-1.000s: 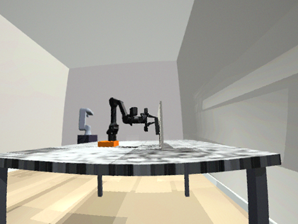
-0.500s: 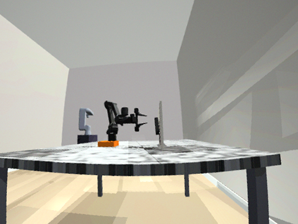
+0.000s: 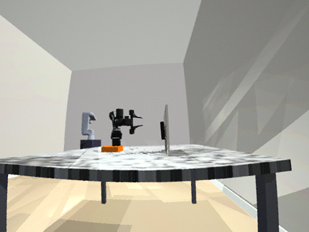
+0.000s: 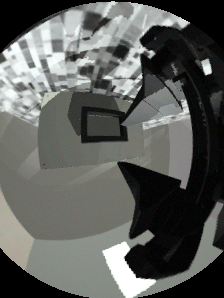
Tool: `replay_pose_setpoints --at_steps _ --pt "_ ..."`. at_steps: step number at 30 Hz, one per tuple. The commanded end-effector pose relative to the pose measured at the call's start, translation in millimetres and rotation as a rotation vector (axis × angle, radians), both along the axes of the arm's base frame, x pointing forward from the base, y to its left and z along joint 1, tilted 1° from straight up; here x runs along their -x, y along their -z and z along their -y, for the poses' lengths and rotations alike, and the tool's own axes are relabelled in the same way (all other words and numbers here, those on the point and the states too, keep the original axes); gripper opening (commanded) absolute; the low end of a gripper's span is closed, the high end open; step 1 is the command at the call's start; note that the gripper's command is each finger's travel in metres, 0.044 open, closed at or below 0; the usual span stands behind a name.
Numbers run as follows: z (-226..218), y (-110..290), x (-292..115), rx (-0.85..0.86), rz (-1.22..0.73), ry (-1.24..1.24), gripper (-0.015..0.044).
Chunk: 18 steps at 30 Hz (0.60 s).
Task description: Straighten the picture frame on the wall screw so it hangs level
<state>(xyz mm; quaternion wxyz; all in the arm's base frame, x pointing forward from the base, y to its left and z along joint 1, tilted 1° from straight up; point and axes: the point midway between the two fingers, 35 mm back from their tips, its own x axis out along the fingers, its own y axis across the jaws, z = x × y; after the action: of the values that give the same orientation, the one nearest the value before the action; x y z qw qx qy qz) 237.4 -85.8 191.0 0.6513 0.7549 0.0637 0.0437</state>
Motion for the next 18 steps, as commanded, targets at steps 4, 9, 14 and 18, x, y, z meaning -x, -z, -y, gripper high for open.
replay_pose_setpoints --at_steps 4,9,14,18 --pt "-3 -17 39 0.006 0.009 -0.006 0.0260" --pt "-2 -16 38 0.005 0.008 -0.005 0.0260" --pt "-3 -17 39 0.006 0.009 -0.006 0.0260" --pt "-3 -17 39 0.006 0.009 -0.006 0.0260"
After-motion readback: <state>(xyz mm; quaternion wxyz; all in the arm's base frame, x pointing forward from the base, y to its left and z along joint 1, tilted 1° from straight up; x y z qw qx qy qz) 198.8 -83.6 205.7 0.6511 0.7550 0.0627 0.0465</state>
